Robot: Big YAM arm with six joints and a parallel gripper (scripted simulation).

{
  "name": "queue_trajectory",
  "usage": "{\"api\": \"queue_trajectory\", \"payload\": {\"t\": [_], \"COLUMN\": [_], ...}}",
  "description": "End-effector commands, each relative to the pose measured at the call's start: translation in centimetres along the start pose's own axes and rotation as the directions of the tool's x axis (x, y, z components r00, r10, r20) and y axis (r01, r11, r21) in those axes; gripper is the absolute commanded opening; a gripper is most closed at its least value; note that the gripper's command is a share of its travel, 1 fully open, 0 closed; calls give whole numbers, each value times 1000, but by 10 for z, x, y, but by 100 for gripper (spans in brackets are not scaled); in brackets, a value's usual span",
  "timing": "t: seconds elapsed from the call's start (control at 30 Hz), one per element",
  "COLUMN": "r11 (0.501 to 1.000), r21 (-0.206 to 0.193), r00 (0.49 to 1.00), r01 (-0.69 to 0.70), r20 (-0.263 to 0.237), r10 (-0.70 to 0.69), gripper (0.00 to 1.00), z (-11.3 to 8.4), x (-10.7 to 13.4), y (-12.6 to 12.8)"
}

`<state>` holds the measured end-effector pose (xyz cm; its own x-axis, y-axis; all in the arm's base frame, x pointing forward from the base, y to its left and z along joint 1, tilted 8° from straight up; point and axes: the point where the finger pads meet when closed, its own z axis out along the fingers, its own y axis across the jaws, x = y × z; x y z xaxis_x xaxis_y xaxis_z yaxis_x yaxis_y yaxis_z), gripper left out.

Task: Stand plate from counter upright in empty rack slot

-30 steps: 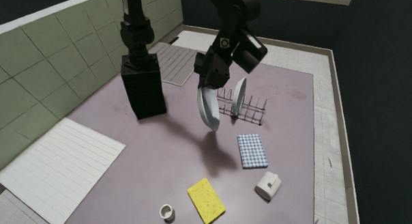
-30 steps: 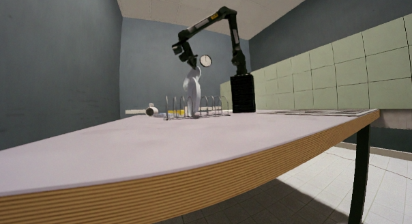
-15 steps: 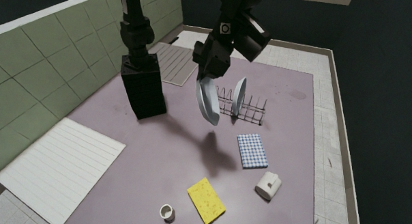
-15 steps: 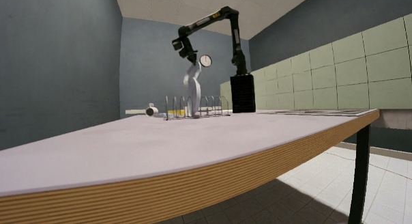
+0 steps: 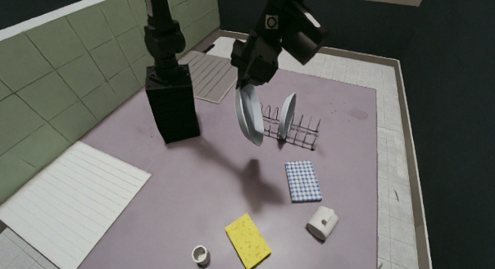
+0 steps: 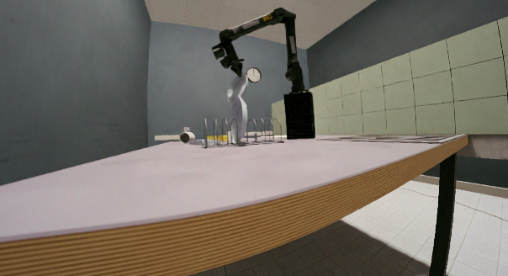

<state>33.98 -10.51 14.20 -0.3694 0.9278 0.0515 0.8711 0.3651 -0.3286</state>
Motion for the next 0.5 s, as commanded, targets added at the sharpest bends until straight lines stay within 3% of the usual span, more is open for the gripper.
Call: {"api": "queue_trajectory", "payload": {"t": [0.0, 0.47], "r11": [999, 999], "r21": [-50, -50], "r00": [999, 999], "r01": [-10, -10], "r20": [36, 36], "r10": [12, 12], "gripper": [0, 0], "z": [-33, -41], "x": [-11, -11], "y": [-1, -6]}}
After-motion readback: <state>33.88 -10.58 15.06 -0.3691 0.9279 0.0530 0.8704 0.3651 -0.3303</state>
